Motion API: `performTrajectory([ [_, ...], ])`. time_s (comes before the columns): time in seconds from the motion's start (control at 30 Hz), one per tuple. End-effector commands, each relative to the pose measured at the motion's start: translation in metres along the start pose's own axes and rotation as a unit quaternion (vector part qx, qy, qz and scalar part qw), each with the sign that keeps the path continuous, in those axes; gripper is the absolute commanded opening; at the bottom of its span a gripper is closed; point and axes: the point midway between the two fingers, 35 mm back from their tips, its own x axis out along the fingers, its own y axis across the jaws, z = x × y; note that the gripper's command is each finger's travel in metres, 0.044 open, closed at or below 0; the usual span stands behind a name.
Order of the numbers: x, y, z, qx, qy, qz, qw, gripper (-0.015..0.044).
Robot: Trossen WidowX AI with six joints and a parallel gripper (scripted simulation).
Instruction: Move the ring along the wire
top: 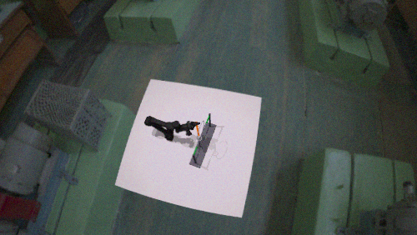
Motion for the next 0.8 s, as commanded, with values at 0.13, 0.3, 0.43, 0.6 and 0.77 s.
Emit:
performTrajectory([
  [0.13,-0.001,0.012,-0.002,0.016,0.005,0.013,1.000,-0.0150],
  [0.3,-0.002,0.018,-0.002,0.033,0.007,0.022,0.999,-0.0150],
  [0.43,0.000,0.022,-0.001,0.044,-0.001,0.027,0.999,-0.0150],
  [0.6,0.003,0.030,0.000,0.064,-0.019,0.035,0.997,-0.0150],
  [0.77,0.005,0.038,0.002,0.086,-0.030,0.046,0.995,-0.0150],
])
